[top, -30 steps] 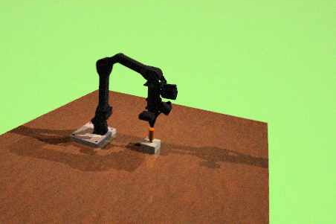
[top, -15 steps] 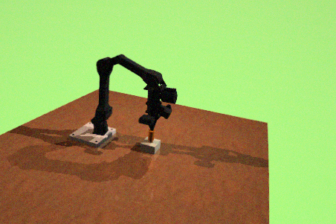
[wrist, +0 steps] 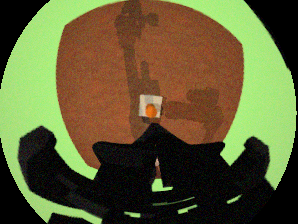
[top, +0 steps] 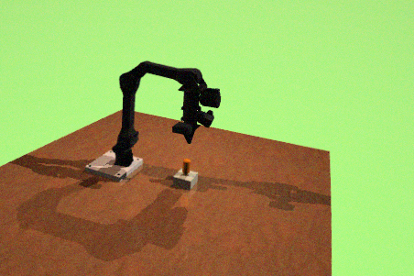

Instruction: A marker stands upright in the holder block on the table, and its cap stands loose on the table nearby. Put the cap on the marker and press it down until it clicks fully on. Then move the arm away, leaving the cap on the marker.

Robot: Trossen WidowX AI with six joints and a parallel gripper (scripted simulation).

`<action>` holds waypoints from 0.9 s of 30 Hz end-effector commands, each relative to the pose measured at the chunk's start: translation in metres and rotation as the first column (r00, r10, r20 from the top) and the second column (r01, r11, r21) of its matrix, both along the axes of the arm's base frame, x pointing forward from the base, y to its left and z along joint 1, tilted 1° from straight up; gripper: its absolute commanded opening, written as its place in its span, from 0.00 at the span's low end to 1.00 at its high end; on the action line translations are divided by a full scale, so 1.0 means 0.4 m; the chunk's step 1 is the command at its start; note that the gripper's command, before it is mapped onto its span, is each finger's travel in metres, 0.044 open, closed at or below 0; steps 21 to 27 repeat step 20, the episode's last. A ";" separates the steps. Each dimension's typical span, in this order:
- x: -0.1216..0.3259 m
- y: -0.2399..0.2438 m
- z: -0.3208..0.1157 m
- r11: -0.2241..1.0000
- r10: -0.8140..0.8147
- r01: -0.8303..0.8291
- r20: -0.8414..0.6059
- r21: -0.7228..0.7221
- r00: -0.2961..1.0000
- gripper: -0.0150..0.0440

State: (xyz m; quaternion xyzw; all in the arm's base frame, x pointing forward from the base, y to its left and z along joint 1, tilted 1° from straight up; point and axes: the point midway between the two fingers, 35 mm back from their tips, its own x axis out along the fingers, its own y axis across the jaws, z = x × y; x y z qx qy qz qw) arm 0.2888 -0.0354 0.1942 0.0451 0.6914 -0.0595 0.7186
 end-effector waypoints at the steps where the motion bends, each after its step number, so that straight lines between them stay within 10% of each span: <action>1: -0.007 0.002 0.041 1.000 -0.005 0.005 -0.002 0.000 1.000 0.25; 19: -0.007 0.002 0.041 1.000 -0.005 0.005 -0.002 0.000 1.000 1.00; 27: -0.007 0.002 0.041 1.000 -0.005 0.005 -0.002 0.000 1.000 1.00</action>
